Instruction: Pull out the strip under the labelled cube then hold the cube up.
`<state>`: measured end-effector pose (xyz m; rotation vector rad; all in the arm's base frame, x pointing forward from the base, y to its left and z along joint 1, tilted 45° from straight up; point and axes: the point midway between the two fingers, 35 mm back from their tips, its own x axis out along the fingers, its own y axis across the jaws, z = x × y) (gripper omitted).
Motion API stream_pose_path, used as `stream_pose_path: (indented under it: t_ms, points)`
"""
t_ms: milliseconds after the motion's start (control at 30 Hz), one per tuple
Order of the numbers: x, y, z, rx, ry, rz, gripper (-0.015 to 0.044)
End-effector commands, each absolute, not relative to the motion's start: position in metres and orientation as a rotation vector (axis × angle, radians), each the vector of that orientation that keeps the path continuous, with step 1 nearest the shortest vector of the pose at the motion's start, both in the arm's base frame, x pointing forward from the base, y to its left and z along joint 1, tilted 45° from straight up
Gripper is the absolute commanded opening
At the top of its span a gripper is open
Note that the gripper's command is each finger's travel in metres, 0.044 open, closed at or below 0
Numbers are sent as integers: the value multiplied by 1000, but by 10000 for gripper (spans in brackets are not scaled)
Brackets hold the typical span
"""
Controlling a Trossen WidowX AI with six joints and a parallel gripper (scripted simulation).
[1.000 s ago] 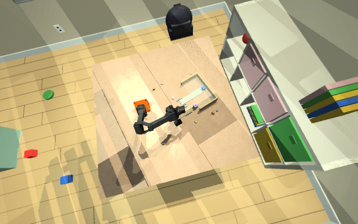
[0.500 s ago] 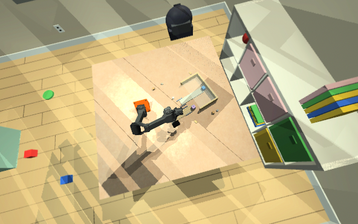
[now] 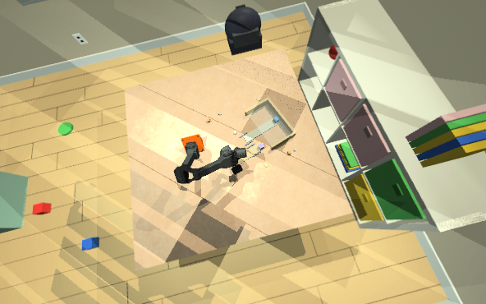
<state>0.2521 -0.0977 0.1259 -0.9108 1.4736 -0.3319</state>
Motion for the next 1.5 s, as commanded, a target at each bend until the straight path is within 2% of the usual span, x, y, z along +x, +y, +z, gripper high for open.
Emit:
stream_pose_path:
  t_ms: [0, 700, 900, 1100, 1467]
  points:
    - [243, -103, 120, -913, 1512, -337, 0]
    - [243, -103, 120, -913, 1512, -337, 0]
    - [249, -69, 153, -911, 1512, -334, 0]
    - [248, -68, 154, -912, 1513, -335, 0]
    - [287, -53, 146, -919, 1515, -327, 289]
